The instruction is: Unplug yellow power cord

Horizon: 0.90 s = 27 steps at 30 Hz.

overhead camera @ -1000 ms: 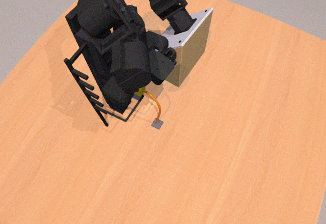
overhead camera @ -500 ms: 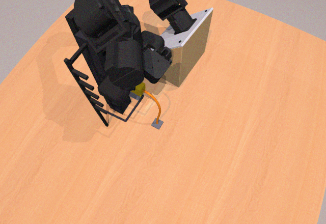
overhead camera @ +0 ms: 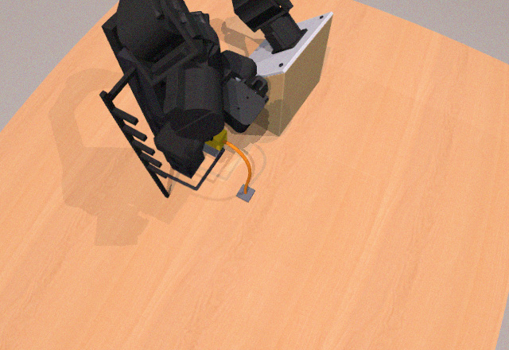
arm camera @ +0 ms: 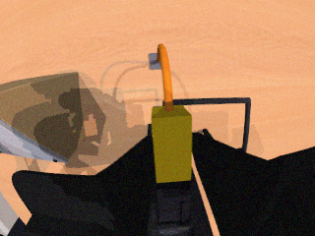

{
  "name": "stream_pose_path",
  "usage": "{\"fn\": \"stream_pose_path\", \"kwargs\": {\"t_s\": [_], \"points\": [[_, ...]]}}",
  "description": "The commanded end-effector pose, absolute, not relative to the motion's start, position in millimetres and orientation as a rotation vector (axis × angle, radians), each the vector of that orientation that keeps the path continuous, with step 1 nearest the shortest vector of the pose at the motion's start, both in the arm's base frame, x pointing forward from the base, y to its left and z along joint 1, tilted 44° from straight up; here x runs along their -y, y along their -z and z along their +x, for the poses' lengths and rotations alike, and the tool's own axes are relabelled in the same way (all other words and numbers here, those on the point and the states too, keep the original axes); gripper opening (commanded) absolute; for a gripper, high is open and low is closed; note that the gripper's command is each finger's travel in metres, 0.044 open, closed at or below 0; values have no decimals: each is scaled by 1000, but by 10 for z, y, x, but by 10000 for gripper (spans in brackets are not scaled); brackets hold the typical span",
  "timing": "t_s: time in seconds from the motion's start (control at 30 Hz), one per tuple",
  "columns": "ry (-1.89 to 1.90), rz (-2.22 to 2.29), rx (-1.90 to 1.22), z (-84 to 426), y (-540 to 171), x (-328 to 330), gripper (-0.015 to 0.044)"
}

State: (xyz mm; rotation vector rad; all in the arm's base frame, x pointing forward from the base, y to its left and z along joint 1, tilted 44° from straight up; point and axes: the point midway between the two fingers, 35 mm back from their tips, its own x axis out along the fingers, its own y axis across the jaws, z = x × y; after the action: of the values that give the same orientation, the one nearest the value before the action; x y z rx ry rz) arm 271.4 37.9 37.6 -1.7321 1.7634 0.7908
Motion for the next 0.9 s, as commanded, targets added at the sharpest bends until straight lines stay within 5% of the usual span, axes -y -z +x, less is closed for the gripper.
{"fn": "stream_pose_path", "kwargs": {"t_s": [0.0, 0.87], "points": [[-791, -1731, -1764, 2714, -379, -381, 8], [-795, -1733, -1759, 2727, -149, -665, 0]]}}
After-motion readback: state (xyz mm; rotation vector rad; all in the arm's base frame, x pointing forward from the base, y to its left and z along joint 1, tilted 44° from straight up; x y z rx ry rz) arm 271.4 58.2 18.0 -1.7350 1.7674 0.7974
